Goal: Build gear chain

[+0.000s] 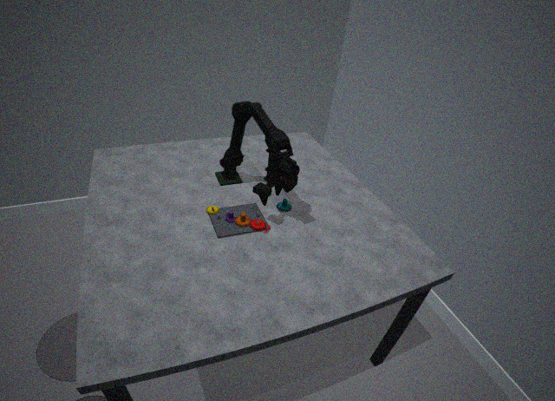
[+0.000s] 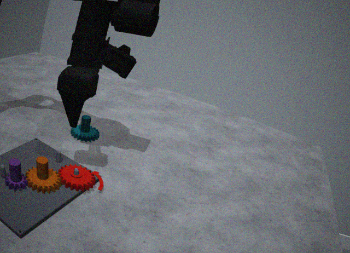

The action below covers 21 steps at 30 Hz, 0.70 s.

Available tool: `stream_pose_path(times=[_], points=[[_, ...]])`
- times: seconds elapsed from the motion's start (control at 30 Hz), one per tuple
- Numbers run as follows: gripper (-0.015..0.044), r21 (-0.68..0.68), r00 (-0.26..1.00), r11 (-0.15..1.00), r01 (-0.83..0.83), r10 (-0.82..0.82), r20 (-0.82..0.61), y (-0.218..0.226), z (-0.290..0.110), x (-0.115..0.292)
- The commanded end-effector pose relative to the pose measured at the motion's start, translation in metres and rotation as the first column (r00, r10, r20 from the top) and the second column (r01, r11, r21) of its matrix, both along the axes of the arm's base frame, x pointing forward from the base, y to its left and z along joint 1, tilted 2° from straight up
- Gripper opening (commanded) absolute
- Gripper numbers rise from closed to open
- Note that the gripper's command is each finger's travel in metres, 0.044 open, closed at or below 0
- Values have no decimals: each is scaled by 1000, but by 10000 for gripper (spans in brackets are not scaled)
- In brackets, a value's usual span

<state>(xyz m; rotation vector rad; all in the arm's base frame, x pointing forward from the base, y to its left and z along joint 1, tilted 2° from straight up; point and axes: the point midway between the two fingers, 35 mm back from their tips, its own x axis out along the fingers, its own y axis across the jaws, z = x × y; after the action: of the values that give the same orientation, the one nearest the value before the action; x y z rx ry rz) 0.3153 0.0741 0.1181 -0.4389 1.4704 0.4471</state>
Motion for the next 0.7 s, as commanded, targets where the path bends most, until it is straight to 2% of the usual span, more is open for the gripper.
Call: stream_pose_path(times=[0.0,0.1,0.37,0.67], points=[[440,9,981,981,196,-196,2,65,1,-24],[440,14,967,967,254,-254,-1,85,1,-34],[440,14,967,967,254,-254,-1,84,1,-32],[440,14,967,967,254,-254,-1,85,-22,-31]])
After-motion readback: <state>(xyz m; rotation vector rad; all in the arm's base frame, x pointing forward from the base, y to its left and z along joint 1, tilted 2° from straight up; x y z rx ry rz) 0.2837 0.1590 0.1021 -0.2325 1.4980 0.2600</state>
